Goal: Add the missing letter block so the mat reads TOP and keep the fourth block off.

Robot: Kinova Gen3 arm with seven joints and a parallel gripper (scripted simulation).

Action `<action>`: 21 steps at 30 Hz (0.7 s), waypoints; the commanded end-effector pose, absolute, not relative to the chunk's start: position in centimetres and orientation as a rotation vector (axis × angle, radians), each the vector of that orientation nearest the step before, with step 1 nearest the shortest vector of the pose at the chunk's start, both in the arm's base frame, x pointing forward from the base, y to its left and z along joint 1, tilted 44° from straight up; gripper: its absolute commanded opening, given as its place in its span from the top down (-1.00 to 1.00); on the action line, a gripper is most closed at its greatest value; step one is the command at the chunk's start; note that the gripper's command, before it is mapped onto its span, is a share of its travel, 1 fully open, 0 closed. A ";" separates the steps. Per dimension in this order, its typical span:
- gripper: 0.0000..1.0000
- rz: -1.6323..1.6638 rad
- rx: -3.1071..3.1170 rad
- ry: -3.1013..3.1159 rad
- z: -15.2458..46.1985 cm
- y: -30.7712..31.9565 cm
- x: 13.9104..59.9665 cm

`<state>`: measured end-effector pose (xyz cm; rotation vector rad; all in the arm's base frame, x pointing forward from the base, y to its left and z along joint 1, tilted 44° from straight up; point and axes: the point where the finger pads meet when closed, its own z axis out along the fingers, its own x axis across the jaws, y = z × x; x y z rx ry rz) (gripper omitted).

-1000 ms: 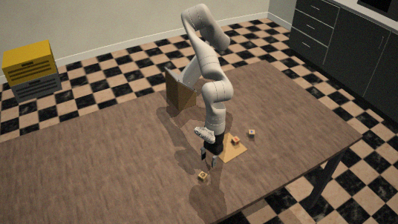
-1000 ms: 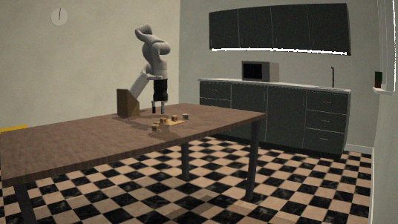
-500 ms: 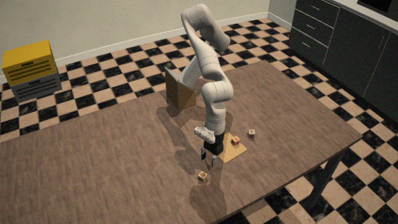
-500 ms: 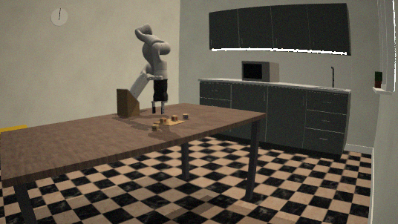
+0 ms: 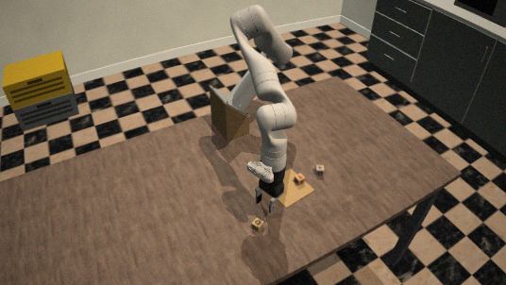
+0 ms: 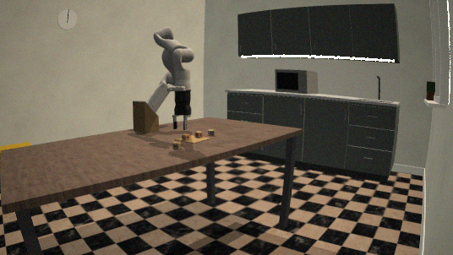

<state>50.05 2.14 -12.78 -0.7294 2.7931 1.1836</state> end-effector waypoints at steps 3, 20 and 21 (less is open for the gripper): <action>-1.00 1.181 -0.728 2.793 -12.7 2.0 50.1; -1.00 1.167 -0.812 2.749 -12.1 -0.2 51.1; -1.00 1.162 -0.845 2.730 -11.8 -1.1 51.5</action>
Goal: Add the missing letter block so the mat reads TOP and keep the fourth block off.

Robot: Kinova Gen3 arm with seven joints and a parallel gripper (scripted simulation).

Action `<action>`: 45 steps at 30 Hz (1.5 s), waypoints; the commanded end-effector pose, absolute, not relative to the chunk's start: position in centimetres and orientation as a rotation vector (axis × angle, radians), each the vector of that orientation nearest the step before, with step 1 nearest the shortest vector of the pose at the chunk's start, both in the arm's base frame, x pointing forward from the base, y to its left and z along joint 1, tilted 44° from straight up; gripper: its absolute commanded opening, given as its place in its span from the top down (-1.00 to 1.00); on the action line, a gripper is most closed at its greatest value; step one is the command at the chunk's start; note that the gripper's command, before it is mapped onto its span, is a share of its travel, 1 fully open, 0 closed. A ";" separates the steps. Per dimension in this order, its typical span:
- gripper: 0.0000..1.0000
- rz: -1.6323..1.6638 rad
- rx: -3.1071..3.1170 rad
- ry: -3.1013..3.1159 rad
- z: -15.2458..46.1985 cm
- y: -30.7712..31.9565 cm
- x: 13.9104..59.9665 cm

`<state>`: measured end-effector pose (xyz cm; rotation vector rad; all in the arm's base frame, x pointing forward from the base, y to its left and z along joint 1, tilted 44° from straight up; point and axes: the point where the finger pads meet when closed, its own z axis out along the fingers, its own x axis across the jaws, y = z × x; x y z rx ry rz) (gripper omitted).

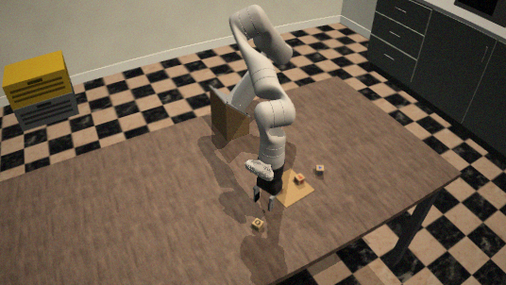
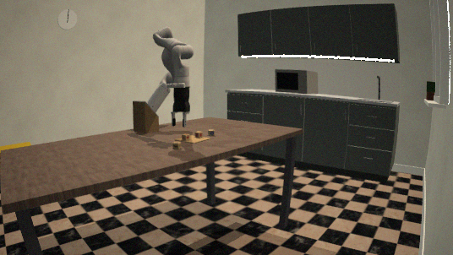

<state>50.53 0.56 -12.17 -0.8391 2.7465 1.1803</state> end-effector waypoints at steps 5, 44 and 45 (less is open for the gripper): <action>-1.00 1.152 -0.923 2.683 -11.1 -3.4 52.2; -1.00 1.230 -0.410 2.947 -12.4 -2.7 51.7; -1.00 1.234 -0.358 2.967 -12.5 -2.6 51.6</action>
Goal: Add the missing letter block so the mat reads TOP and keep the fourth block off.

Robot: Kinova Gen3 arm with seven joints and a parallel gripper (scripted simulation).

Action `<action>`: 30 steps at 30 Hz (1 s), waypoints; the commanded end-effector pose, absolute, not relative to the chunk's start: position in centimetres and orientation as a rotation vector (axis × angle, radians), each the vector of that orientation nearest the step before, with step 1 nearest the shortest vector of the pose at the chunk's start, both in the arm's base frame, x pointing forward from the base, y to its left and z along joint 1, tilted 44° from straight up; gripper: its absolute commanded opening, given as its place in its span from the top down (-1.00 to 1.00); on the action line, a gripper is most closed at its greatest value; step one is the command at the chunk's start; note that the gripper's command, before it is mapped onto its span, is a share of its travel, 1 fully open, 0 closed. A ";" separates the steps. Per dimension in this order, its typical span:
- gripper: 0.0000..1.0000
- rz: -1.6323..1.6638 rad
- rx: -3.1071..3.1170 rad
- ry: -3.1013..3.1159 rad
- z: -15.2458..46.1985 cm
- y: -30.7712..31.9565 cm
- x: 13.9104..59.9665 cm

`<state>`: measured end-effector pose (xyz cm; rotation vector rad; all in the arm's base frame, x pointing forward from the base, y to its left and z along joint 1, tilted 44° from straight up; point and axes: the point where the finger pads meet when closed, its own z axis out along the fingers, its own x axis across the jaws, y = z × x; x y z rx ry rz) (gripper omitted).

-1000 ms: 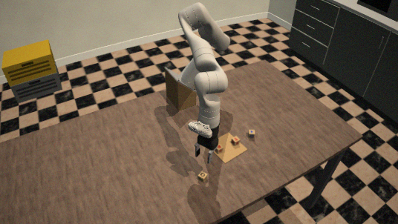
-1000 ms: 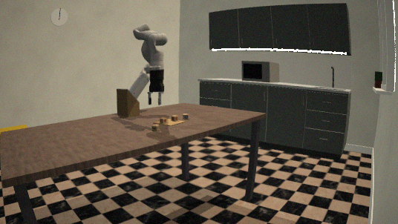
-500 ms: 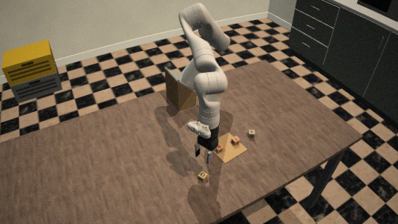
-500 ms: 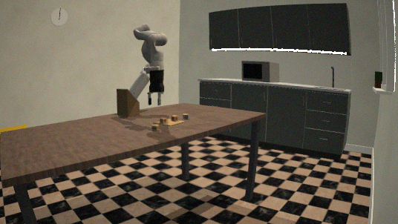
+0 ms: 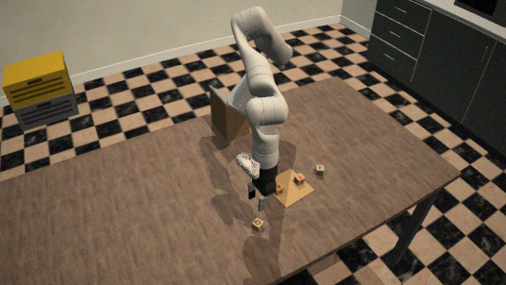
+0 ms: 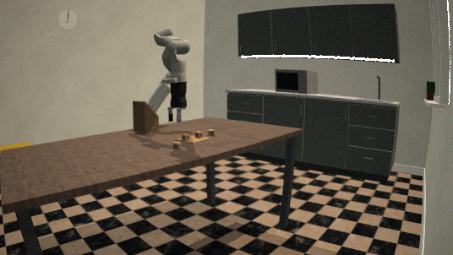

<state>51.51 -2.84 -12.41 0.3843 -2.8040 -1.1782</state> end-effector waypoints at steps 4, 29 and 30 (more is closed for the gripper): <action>-1.00 -1.149 0.230 -2.783 -12.8 -2.5 51.5; -1.00 -0.882 -0.890 -2.410 -14.4 -0.7 51.3; -1.00 -0.872 -0.919 -2.395 -14.4 -0.6 51.3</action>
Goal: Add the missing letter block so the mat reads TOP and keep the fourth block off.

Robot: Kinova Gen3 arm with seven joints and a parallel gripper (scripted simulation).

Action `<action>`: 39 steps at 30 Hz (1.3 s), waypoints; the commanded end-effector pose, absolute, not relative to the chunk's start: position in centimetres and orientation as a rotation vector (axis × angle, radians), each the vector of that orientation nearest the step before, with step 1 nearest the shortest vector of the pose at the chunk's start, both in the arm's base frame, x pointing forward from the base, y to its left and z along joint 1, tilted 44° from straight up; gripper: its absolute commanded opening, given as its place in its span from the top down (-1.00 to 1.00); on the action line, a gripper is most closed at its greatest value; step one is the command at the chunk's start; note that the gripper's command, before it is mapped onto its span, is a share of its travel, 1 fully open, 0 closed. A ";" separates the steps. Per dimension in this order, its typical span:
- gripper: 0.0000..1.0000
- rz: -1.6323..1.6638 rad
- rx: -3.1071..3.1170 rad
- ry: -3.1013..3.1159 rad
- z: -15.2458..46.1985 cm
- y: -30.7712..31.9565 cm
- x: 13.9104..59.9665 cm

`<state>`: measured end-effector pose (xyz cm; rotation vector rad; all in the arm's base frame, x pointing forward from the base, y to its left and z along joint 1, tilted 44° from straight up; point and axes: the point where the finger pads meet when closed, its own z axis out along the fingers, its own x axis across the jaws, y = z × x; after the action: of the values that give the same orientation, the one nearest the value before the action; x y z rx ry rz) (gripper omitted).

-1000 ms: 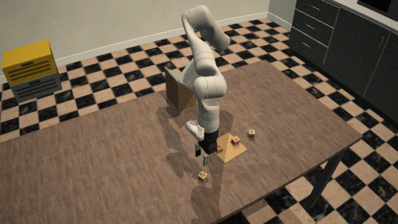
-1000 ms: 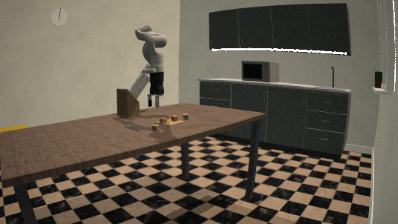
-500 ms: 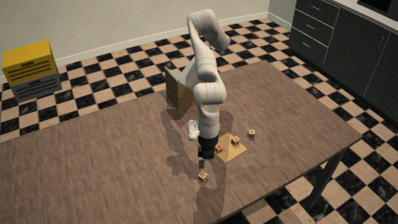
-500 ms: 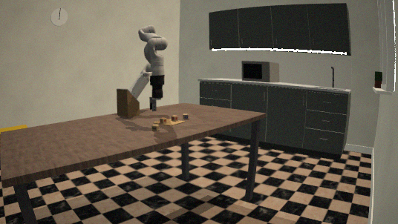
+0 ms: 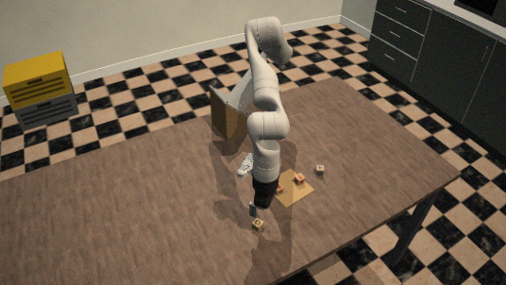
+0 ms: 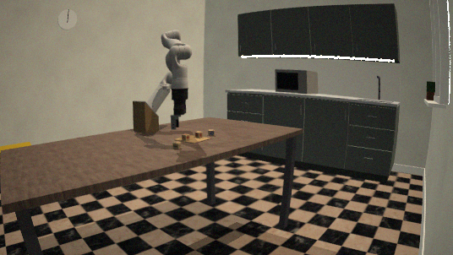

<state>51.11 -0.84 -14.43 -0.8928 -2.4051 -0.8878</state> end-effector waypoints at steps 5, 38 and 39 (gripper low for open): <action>-1.00 -0.835 -1.030 -2.331 -14.5 -0.4 51.4; -1.00 -0.806 -1.111 -2.282 -14.6 -0.2 51.5; -1.00 -0.806 -1.111 -2.282 -14.6 -0.2 51.5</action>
<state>51.45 -0.12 -14.68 -1.1087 -2.2802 -0.8053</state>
